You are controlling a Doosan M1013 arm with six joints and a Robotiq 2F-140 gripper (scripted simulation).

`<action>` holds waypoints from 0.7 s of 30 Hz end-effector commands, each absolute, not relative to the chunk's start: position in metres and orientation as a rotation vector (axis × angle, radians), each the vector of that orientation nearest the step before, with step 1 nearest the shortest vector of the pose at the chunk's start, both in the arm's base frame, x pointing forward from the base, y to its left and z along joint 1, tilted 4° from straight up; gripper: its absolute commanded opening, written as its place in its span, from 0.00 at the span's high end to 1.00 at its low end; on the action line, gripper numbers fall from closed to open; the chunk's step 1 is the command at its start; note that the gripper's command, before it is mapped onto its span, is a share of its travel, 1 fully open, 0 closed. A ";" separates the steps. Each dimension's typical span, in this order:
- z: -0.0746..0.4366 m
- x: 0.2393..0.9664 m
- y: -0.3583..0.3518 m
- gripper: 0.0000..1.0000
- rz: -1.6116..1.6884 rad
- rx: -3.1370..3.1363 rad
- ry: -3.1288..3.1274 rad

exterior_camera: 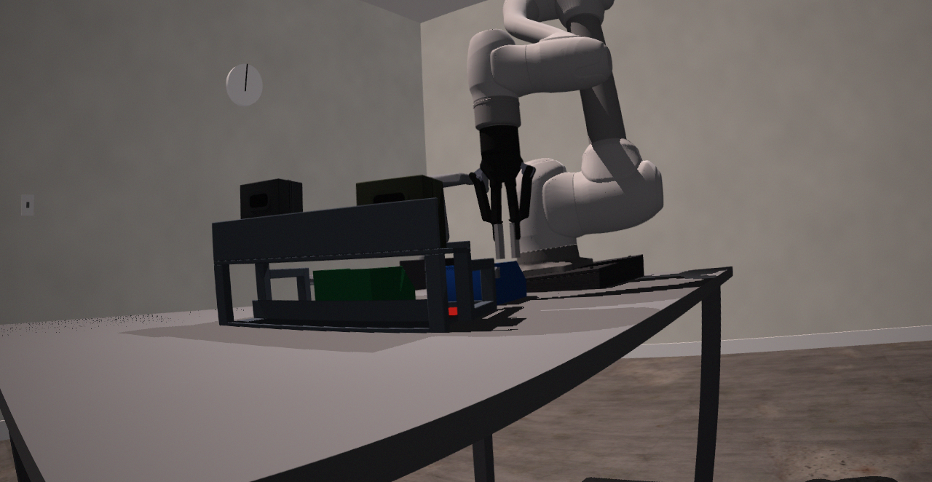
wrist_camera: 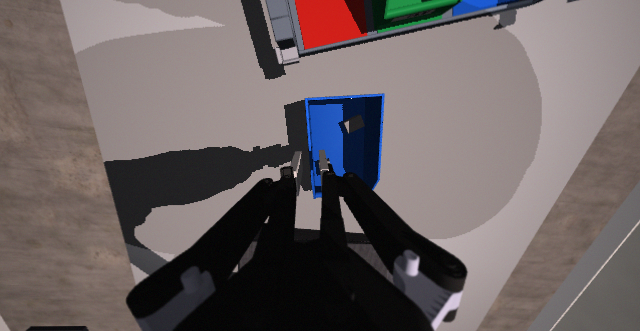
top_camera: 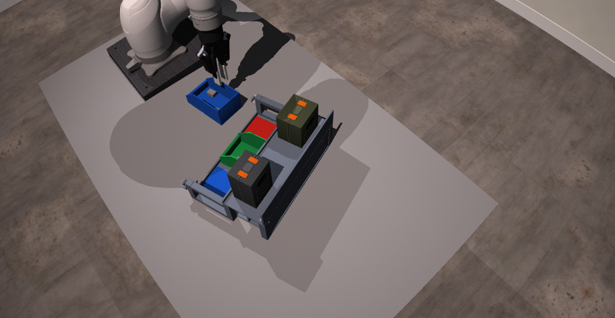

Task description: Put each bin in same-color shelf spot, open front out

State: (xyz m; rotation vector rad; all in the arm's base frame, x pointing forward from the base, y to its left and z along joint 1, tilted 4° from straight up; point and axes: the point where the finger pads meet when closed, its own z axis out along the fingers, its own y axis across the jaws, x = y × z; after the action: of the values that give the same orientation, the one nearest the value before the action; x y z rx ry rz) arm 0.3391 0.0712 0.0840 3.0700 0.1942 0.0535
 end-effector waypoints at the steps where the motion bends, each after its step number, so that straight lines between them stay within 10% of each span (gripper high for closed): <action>1: 0.082 0.339 0.071 0.76 0.053 3.070 0.194; 21: 0.059 0.340 0.070 0.76 0.053 3.070 0.194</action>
State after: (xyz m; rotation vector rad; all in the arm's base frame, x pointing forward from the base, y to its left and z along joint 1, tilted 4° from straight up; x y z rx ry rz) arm 0.3400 0.0697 0.0604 3.0700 0.1943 0.0535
